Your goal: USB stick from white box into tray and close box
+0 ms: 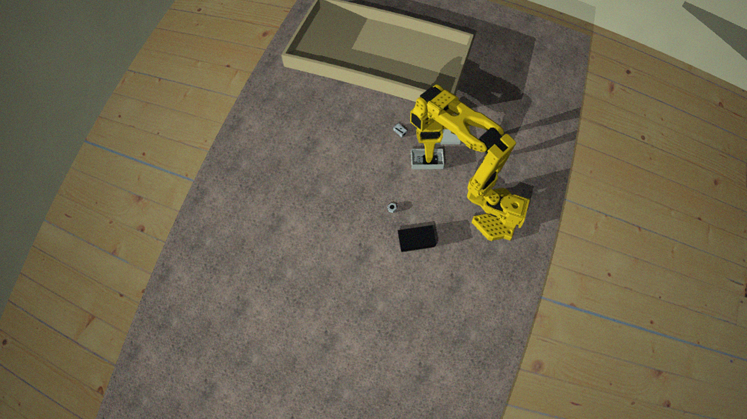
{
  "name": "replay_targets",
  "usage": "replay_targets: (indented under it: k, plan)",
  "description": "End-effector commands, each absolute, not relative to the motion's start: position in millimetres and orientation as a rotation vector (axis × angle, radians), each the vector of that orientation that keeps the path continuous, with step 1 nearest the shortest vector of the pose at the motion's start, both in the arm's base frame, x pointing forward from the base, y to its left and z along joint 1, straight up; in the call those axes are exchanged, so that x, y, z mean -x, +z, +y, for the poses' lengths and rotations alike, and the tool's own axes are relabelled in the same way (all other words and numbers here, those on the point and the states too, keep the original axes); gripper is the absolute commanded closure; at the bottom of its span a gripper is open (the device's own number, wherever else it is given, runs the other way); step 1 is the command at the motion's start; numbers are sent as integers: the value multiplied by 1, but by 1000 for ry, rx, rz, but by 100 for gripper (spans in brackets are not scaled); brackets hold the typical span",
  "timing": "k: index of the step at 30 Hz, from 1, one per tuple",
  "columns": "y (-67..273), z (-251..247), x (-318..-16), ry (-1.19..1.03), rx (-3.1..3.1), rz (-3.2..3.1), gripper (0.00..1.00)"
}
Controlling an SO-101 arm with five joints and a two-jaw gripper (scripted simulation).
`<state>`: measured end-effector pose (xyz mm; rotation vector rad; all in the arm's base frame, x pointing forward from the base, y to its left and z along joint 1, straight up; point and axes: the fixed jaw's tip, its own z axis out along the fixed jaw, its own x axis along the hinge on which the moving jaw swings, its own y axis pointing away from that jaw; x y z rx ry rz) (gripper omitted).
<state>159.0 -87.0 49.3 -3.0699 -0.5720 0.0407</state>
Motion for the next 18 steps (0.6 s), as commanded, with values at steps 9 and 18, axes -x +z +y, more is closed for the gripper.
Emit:
replay_targets:
  k: [9, 18]
  plan:
    - [36, -87, -163, 0, 3089, -571, 70]
    - [24, -87, -162, 0, 3089, -571, 70]
